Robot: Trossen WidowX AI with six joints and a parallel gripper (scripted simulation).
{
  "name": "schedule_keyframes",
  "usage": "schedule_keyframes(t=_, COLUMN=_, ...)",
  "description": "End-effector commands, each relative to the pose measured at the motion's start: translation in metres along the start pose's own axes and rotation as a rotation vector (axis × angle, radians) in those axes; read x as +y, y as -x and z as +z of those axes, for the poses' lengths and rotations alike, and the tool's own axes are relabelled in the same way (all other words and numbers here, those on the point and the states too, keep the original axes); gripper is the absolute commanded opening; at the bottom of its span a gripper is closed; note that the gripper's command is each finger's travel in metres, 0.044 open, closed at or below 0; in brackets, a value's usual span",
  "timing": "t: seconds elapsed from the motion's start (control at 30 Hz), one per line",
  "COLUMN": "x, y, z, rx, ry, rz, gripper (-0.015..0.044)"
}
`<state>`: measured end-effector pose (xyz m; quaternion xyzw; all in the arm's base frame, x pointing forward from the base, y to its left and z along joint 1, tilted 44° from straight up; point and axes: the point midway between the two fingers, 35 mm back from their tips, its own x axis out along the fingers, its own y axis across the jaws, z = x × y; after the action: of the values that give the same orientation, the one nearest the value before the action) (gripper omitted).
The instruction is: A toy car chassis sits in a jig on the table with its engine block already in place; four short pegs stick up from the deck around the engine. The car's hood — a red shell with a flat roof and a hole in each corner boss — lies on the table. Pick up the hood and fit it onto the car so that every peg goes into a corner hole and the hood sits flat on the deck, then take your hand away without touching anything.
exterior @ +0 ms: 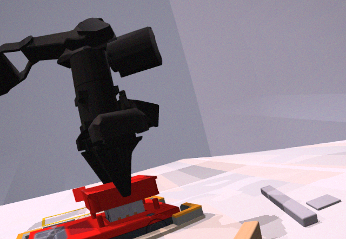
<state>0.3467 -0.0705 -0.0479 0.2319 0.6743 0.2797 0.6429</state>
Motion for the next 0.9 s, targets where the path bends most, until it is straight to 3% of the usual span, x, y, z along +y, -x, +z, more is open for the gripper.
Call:
schedule_keyframes(t=0.0, x=0.0005, y=-0.0018, z=0.0005, rx=-0.002, ry=-0.002, rz=0.003, gripper=0.0)
schedule_keyframes(t=0.87, x=0.0008, y=-0.0115, z=0.0008, rx=-0.002, ry=-0.002, rz=0.003, gripper=0.0)
